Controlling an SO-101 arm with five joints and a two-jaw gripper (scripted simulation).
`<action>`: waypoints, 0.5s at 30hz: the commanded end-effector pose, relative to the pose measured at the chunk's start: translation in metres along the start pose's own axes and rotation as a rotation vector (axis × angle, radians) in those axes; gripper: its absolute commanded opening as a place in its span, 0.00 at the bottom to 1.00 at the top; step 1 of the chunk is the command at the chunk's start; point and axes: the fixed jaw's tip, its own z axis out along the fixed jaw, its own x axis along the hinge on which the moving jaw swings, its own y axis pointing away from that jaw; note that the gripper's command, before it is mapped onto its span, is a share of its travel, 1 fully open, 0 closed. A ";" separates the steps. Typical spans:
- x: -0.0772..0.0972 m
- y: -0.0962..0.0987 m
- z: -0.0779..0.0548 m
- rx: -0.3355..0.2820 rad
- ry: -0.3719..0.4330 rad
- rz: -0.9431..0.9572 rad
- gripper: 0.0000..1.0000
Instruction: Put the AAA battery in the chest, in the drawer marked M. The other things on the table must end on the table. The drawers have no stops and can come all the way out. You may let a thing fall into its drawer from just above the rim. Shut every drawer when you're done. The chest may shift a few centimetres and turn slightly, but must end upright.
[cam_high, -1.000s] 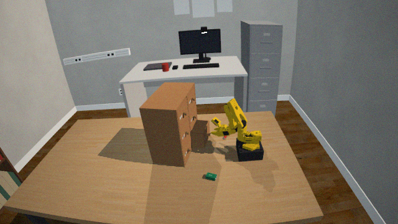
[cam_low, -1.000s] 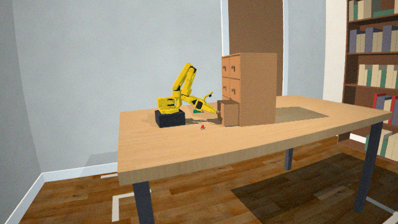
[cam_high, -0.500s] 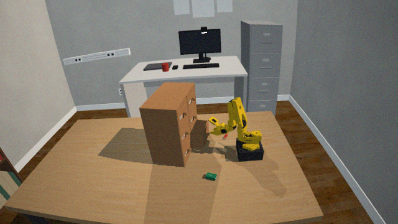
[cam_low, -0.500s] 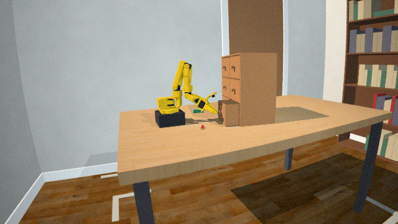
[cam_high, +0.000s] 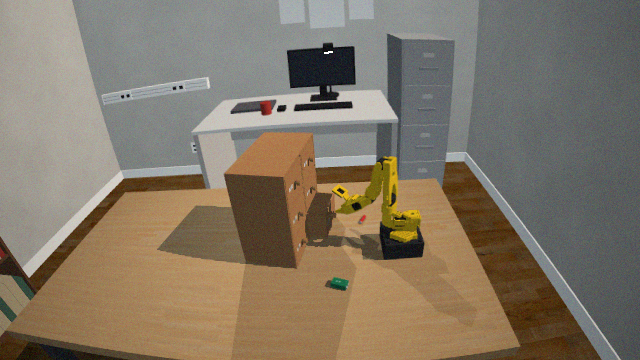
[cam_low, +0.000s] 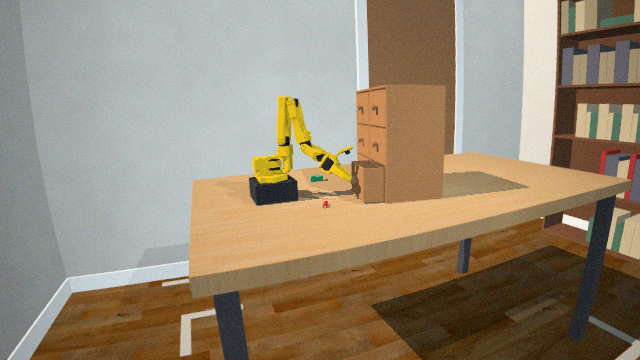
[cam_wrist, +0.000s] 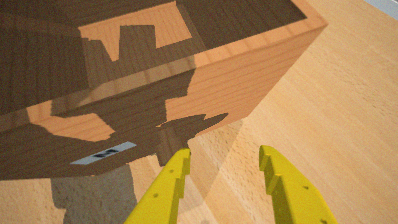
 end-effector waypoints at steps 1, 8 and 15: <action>-0.006 -0.001 0.000 0.004 0.016 -0.007 0.21; -0.010 -0.002 -0.004 0.002 0.066 -0.007 0.21; -0.013 -0.002 -0.009 0.001 0.102 -0.007 0.21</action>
